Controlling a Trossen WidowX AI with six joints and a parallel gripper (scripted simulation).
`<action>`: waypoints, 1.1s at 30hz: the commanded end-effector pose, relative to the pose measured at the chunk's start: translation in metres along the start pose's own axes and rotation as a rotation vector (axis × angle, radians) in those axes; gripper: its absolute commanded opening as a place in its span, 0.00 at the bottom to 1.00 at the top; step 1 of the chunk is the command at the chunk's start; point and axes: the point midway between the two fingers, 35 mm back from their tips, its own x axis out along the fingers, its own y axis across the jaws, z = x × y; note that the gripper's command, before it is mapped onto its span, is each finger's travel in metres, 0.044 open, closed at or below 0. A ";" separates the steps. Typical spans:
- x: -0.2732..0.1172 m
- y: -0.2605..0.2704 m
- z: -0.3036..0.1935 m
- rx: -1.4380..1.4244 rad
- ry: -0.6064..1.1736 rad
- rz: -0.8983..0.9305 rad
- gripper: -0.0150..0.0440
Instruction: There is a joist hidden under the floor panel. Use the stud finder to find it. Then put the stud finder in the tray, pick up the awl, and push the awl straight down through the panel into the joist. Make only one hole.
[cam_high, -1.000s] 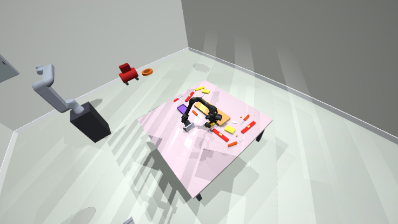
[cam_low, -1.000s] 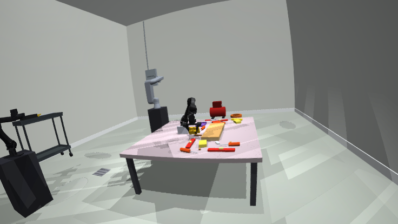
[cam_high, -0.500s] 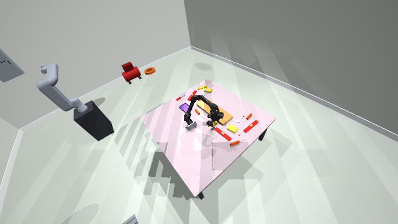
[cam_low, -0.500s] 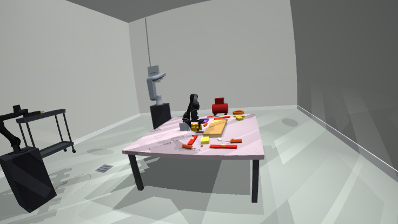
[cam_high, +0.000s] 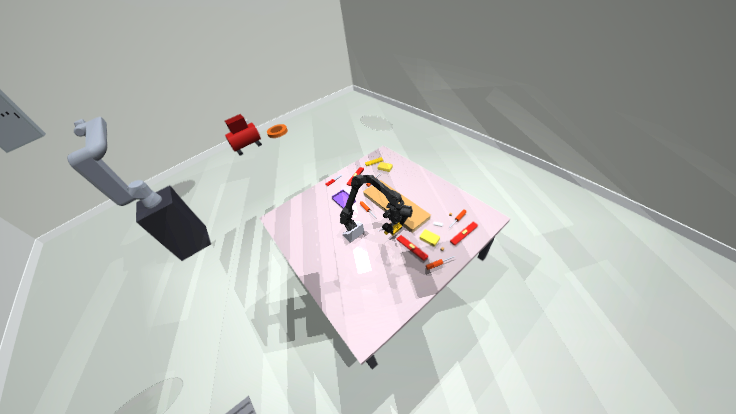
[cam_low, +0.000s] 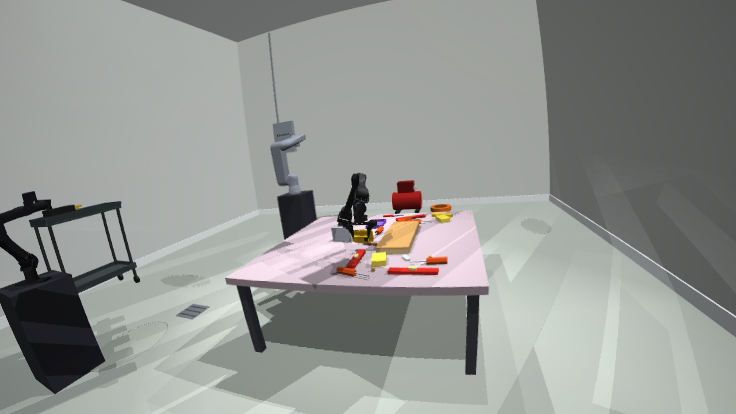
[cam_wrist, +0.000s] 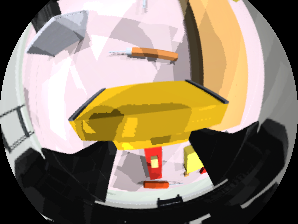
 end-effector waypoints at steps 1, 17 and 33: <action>-0.002 -0.001 0.000 0.000 0.026 0.000 0.25; -0.001 -0.001 0.002 0.001 0.099 0.001 0.25; -0.001 -0.001 0.004 0.002 0.161 0.000 0.25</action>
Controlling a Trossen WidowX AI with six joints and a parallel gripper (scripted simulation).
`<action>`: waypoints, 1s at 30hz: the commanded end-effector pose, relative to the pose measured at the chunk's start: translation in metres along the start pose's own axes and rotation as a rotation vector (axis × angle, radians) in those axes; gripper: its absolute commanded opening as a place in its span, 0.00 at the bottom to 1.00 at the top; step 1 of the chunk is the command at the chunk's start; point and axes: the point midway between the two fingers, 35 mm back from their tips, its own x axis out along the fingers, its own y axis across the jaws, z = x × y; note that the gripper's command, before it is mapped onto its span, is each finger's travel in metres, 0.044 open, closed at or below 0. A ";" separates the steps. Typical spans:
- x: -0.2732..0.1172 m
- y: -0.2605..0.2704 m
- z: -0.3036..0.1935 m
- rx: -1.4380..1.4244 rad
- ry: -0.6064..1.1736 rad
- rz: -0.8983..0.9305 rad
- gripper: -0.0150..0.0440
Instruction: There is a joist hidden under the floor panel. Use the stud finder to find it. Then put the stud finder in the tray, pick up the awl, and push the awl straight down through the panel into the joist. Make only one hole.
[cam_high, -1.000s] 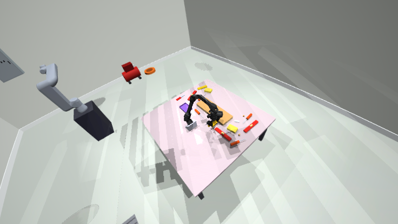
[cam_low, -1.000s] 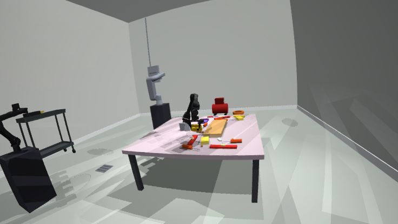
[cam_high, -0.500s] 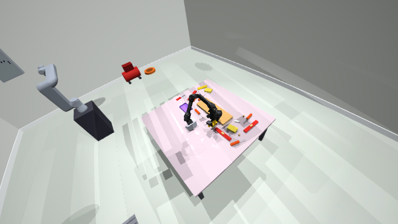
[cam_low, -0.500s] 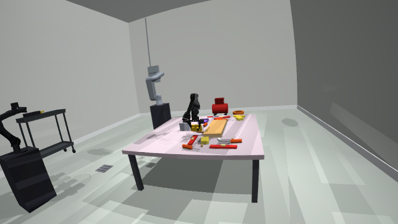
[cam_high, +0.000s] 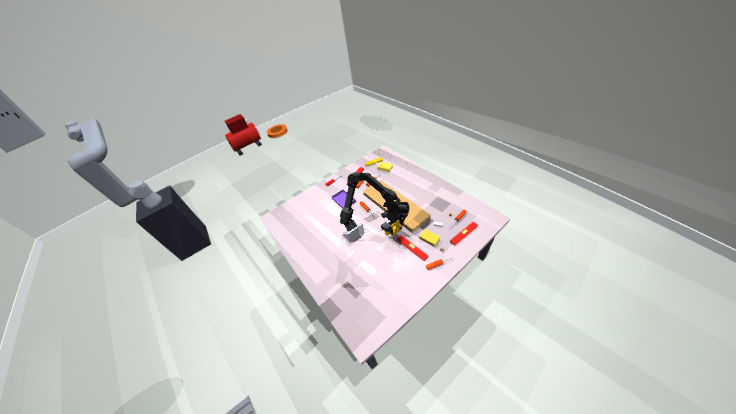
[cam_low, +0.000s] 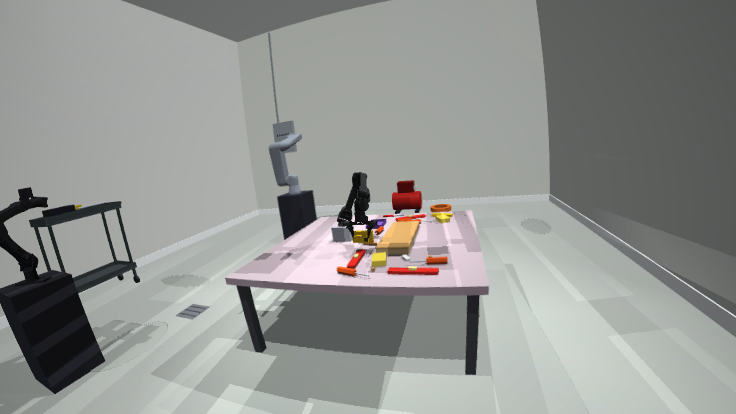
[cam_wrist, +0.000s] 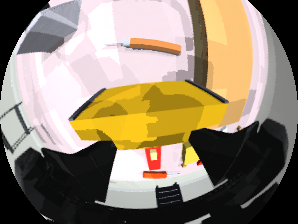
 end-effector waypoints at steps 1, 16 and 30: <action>-0.002 -0.001 0.000 0.000 0.023 -0.001 0.25; -0.001 -0.001 0.002 0.000 0.098 0.002 0.25; -0.001 -0.001 0.004 0.001 0.169 0.000 0.25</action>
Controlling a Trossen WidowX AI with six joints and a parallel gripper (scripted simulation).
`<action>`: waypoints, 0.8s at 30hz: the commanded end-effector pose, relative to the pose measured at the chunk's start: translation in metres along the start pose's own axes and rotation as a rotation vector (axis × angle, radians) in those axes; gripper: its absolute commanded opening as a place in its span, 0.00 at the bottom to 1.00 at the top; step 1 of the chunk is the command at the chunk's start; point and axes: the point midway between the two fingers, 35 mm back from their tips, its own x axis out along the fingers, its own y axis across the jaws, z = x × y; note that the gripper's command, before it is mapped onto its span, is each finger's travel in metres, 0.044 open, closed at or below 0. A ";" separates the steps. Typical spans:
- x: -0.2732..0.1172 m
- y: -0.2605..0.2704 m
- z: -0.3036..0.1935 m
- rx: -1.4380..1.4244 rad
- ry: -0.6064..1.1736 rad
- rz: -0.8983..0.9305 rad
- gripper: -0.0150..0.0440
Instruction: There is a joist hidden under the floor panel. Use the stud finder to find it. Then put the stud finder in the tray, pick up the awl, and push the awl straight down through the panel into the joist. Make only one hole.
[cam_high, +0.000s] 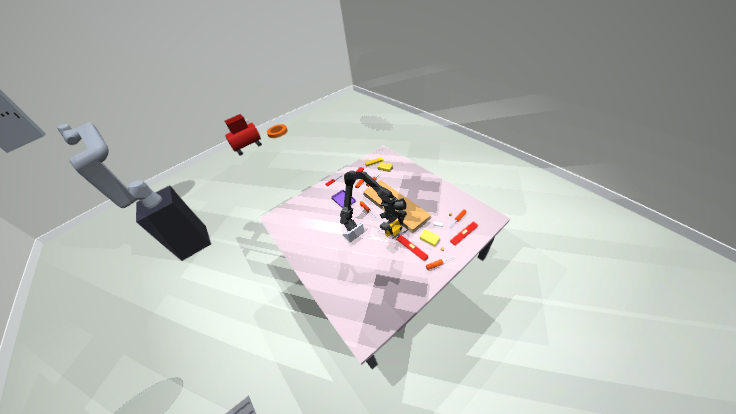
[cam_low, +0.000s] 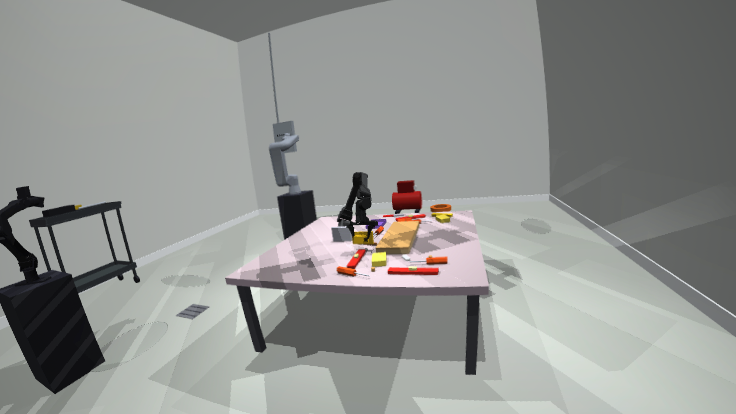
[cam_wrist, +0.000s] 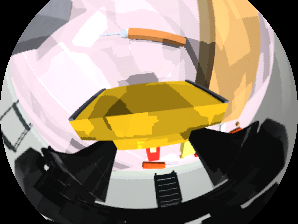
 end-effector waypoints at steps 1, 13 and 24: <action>-0.002 -0.001 -0.001 0.001 0.030 -0.003 0.25; -0.002 -0.001 0.000 0.001 0.080 -0.001 0.25; -0.001 -0.001 0.002 0.001 0.141 0.001 0.25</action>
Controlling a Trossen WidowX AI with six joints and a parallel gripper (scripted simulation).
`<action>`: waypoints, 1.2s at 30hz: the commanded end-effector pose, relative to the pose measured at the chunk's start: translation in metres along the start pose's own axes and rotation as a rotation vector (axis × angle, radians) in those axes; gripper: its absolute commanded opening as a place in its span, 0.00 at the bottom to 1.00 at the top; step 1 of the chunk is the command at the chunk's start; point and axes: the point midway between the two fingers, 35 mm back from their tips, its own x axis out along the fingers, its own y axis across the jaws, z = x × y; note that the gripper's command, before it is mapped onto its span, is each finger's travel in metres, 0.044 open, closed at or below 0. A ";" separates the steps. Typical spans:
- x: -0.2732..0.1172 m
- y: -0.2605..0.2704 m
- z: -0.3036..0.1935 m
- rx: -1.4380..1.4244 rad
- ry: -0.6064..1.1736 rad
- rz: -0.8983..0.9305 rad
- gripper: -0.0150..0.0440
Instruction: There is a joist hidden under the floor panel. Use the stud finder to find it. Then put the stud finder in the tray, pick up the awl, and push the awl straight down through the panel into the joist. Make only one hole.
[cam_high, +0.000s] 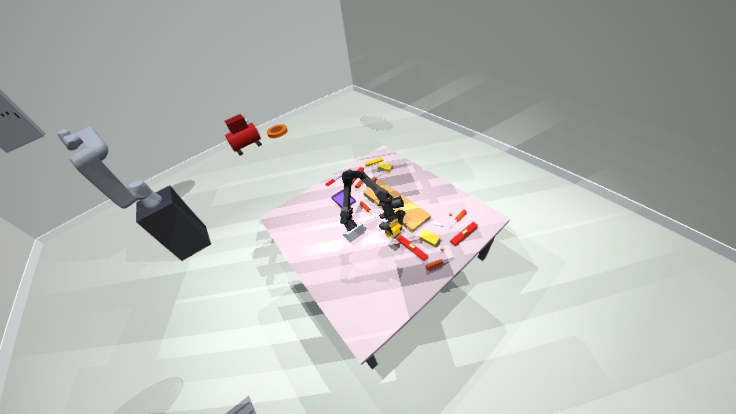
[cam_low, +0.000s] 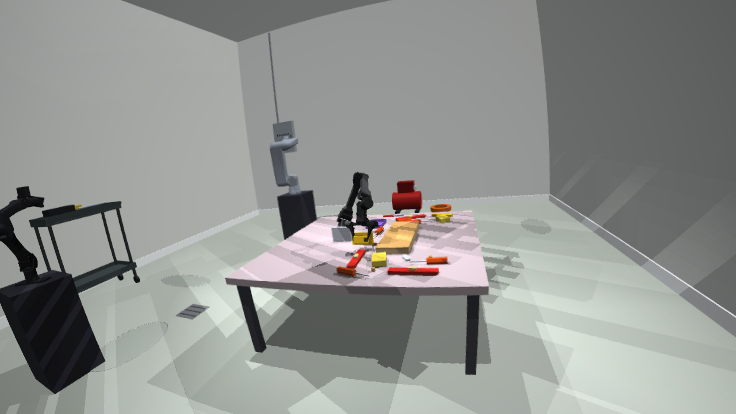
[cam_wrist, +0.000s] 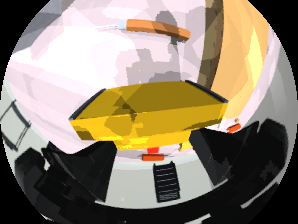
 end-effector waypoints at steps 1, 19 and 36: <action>-0.002 -0.001 -0.001 0.001 0.033 -0.003 0.25; -0.002 -0.001 0.001 0.004 0.120 -0.005 0.25; -0.001 -0.001 0.004 0.003 0.222 -0.002 0.25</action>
